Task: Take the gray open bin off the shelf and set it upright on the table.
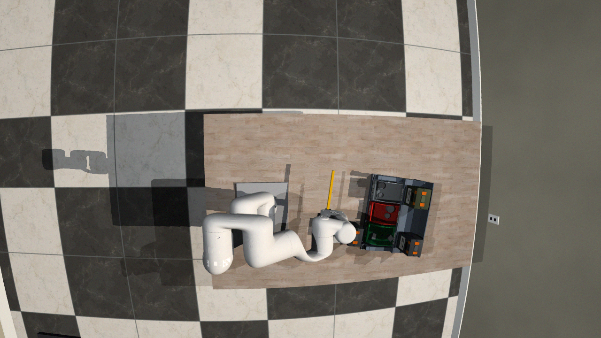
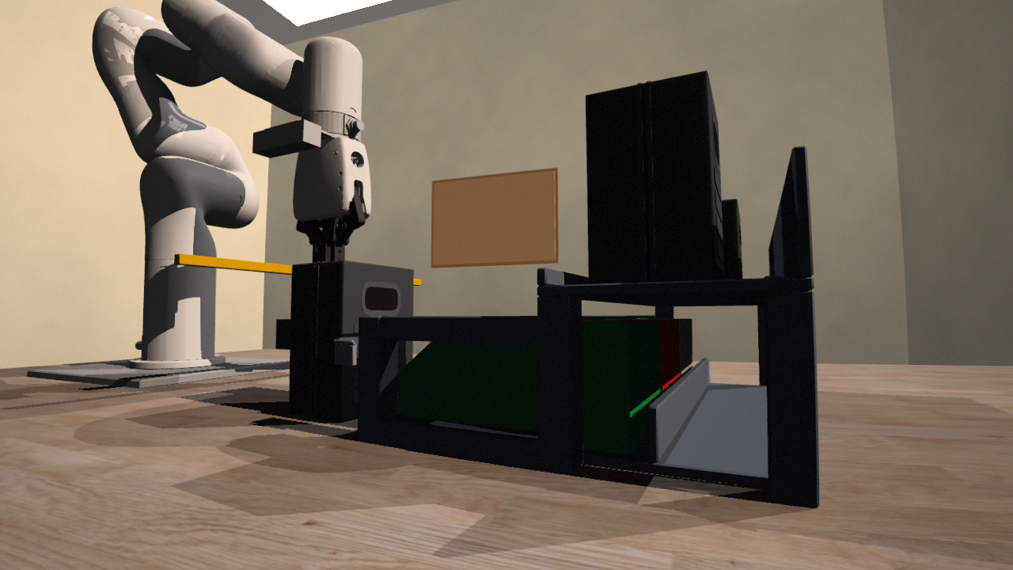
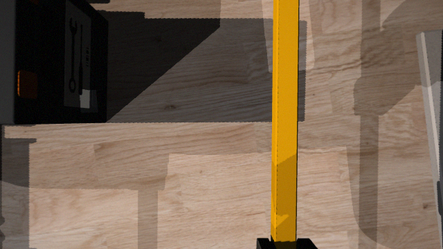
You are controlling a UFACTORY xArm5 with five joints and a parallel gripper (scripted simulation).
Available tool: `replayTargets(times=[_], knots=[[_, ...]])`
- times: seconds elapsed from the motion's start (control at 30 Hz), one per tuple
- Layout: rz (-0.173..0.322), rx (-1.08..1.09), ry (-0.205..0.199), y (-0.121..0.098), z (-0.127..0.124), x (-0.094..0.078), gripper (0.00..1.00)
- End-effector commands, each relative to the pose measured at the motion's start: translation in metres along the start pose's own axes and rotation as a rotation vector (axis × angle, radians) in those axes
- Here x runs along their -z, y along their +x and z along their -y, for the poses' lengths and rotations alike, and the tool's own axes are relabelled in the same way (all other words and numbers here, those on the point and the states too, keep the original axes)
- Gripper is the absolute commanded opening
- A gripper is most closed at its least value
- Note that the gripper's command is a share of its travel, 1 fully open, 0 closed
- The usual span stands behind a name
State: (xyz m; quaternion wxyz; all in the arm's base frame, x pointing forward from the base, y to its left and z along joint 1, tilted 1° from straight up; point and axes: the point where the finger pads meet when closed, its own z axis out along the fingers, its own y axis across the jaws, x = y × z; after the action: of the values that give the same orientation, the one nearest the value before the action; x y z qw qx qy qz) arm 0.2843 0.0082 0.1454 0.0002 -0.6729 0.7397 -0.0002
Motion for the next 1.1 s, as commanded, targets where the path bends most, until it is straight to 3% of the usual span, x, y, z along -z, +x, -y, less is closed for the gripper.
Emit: replayTargets(times=[0.0, 1.07], knots=[[-0.013, 0.000, 0.005, 0.000, 0.001, -0.002, 0.00], [-0.013, 0.000, 0.005, 0.000, 0.001, -0.038, 0.00]])
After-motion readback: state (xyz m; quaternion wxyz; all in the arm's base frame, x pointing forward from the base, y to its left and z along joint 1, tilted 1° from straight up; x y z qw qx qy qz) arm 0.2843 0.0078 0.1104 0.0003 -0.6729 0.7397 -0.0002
